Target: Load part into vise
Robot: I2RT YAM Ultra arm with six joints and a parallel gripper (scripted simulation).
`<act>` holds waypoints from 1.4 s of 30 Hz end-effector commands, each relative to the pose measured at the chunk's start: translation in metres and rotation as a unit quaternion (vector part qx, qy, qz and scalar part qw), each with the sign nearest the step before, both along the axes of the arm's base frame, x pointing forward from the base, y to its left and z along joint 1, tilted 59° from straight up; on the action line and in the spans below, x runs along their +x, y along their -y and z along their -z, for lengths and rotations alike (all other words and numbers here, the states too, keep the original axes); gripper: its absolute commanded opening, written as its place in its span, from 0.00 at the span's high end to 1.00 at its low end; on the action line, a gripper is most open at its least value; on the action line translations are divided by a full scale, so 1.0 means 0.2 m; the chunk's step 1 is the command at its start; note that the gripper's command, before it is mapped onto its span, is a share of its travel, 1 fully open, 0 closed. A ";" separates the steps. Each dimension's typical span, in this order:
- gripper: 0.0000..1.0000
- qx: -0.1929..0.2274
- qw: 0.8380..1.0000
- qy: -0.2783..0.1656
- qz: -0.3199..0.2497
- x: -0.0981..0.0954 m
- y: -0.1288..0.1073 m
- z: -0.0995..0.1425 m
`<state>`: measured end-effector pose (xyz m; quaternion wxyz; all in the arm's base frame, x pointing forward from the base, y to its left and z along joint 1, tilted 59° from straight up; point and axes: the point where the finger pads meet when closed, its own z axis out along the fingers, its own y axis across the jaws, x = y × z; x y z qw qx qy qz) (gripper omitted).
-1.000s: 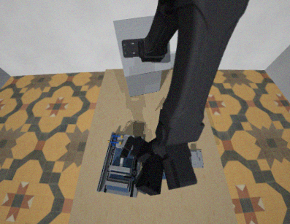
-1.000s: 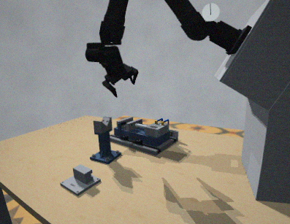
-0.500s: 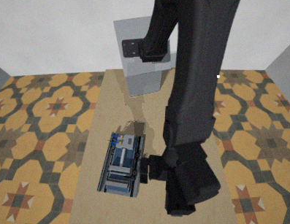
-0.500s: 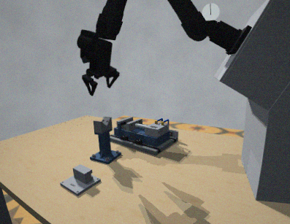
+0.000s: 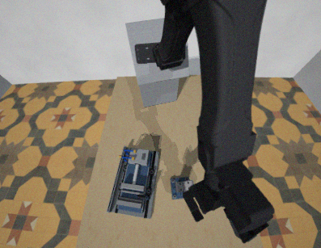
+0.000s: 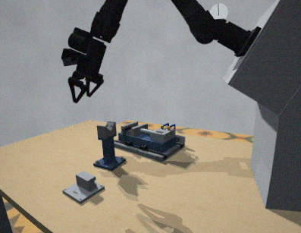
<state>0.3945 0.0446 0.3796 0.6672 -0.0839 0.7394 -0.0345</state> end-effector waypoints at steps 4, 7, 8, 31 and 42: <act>0.00 -0.130 0.990 -0.053 -0.020 0.02 -0.13 0.08; 0.00 -0.178 0.981 -0.071 -0.036 0.02 -0.21 0.12; 0.00 -0.206 0.974 -0.081 -0.046 0.01 -0.25 0.15; 0.00 -0.515 0.828 -0.143 -0.170 -0.13 -0.67 0.41; 0.19 -0.517 0.828 -0.139 -0.170 -0.15 -0.67 0.38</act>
